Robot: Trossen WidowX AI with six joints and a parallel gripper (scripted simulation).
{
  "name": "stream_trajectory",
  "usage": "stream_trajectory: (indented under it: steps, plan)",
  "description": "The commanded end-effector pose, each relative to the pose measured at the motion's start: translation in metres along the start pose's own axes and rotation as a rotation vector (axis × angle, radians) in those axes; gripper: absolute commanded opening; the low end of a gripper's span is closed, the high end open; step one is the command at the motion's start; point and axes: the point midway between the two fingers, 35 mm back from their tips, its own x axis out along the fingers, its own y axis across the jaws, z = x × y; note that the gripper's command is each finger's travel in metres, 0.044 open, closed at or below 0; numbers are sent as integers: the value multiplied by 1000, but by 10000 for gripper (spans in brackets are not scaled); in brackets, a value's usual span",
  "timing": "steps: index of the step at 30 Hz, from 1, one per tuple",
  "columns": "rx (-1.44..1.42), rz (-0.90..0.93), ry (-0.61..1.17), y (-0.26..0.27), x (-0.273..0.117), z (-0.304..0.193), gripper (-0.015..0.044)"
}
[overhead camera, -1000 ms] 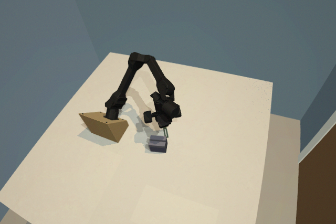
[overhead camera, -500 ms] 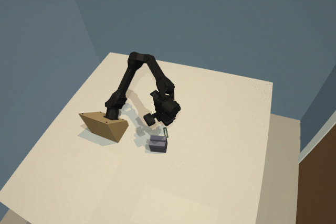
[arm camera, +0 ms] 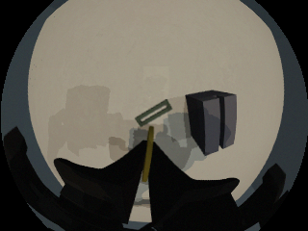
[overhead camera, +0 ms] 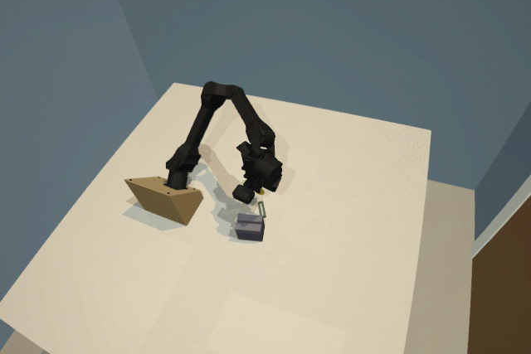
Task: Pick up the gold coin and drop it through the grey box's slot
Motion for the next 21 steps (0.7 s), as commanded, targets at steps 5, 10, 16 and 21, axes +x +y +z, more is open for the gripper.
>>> stream_trajectory:
  steps: [5,10,16,21]
  plan:
    - [-247,-4,7,-1,1,-4,0]
    - [-394,-3,7,0,0,-6,0]
    - [-400,-4,7,-3,0,-4,0]
    - [-403,-6,4,-14,-1,0,0]
